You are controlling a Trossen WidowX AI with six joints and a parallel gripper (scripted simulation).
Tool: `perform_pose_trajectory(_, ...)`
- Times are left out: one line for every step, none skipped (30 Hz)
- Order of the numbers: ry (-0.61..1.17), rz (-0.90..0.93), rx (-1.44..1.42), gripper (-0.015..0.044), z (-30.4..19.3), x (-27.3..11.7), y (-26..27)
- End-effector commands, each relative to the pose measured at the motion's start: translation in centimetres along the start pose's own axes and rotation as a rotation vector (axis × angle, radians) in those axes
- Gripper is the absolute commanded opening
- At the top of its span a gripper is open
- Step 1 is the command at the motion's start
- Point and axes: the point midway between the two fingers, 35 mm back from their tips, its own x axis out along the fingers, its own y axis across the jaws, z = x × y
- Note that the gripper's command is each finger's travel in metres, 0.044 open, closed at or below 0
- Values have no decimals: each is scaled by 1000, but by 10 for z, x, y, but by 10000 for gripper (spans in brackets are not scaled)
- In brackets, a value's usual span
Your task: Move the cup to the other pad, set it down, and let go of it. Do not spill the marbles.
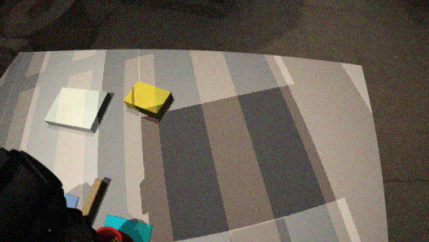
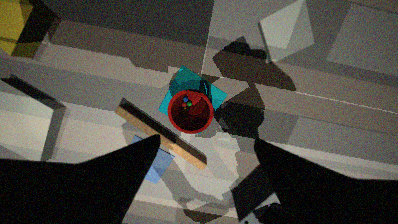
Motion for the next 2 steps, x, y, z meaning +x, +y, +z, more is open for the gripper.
perform_pose_trajectory(1, -1, 0, 440, 0, 1, 0)
perform_pose_trajectory(1, -1, 0, 440, 0, 1, 0)
